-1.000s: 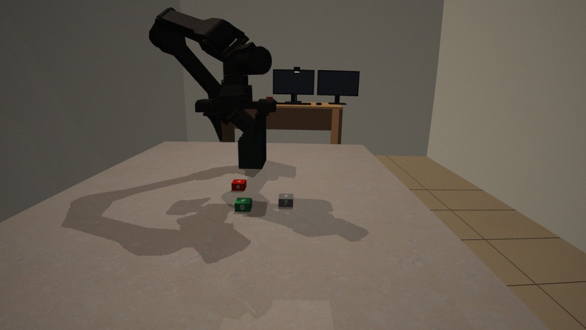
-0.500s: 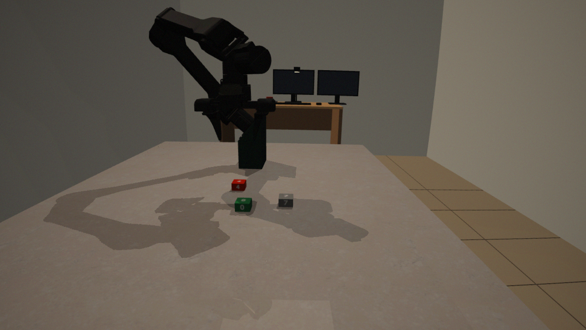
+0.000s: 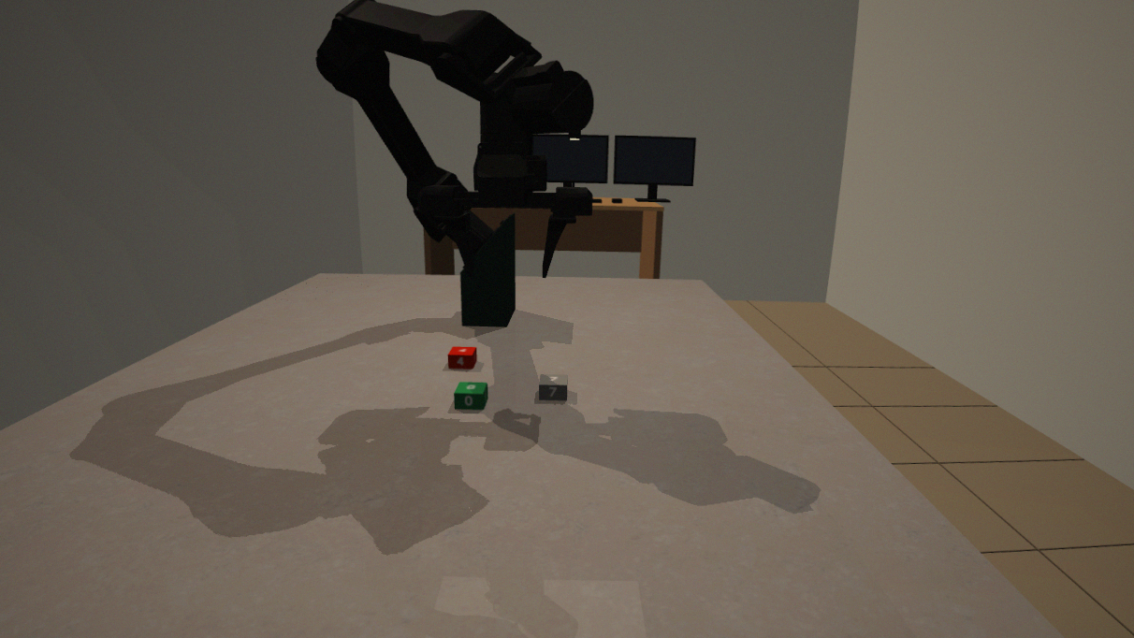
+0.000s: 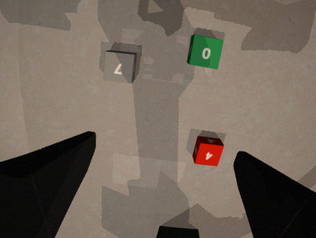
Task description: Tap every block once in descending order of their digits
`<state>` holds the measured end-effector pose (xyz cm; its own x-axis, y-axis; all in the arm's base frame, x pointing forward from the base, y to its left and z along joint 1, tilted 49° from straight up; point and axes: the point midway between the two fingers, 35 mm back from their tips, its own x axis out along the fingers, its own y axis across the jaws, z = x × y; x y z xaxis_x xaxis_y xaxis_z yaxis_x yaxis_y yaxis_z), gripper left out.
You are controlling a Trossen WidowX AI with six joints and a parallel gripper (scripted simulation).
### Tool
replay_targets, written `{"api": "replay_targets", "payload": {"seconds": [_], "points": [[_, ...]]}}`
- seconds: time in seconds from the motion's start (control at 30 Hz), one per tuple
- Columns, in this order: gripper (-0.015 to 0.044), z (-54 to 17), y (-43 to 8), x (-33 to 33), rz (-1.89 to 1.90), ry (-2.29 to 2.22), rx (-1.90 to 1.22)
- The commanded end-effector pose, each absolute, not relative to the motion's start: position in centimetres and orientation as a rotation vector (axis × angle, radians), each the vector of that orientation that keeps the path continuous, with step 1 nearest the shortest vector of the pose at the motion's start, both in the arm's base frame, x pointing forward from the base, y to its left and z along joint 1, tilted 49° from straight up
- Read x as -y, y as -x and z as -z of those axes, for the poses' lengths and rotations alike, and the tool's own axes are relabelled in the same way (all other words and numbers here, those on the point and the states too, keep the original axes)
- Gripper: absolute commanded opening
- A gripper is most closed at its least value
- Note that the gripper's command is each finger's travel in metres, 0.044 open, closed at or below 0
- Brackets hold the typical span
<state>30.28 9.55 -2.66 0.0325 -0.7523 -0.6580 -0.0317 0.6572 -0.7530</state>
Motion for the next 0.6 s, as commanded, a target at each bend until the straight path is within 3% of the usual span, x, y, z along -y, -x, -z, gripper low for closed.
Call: {"api": "replay_targets", "payload": {"seconds": [0.0,0.57], "points": [[0.0400,6.2,-32.6,-12.1,0.631,0.692,-1.450],[0.0400,7.5,-33.2,-12.9,0.631,0.691,-1.450]]}}
